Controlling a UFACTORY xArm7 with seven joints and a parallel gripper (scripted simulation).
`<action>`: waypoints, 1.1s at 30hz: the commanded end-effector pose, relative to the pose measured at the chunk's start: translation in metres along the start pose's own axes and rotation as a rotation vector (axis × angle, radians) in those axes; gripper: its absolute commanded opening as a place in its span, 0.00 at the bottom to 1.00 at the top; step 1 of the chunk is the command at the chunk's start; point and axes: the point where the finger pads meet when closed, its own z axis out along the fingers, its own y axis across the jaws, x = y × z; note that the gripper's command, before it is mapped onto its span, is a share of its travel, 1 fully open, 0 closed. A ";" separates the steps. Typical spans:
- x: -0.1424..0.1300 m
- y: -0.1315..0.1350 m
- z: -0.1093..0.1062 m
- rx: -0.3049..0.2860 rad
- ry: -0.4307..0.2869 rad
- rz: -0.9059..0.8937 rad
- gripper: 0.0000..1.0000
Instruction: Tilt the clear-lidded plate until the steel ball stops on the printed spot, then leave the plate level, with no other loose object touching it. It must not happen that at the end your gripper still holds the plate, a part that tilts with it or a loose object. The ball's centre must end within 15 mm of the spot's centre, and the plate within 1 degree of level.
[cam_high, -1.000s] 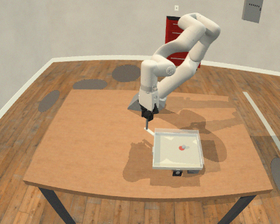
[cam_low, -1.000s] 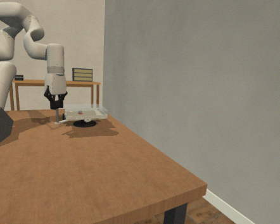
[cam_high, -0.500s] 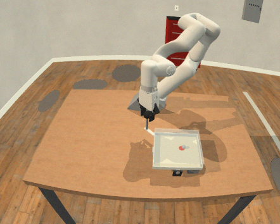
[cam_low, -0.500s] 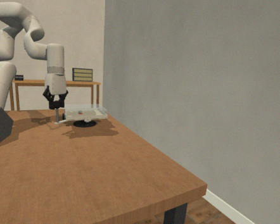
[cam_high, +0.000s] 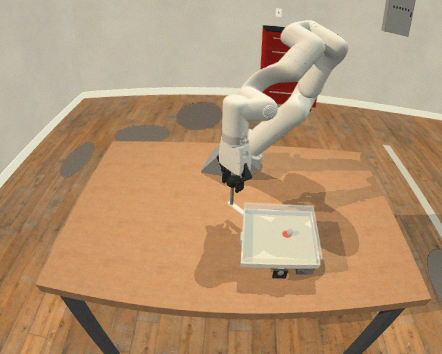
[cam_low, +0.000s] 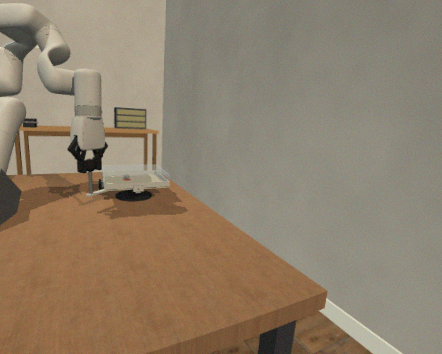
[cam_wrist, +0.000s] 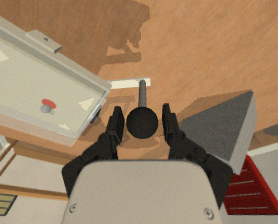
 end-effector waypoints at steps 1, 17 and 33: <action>0.001 0.000 -0.001 0.000 0.003 0.001 0.61; 0.001 0.000 -0.001 0.000 0.003 0.001 0.61; 0.001 0.000 -0.012 0.000 0.003 0.001 0.61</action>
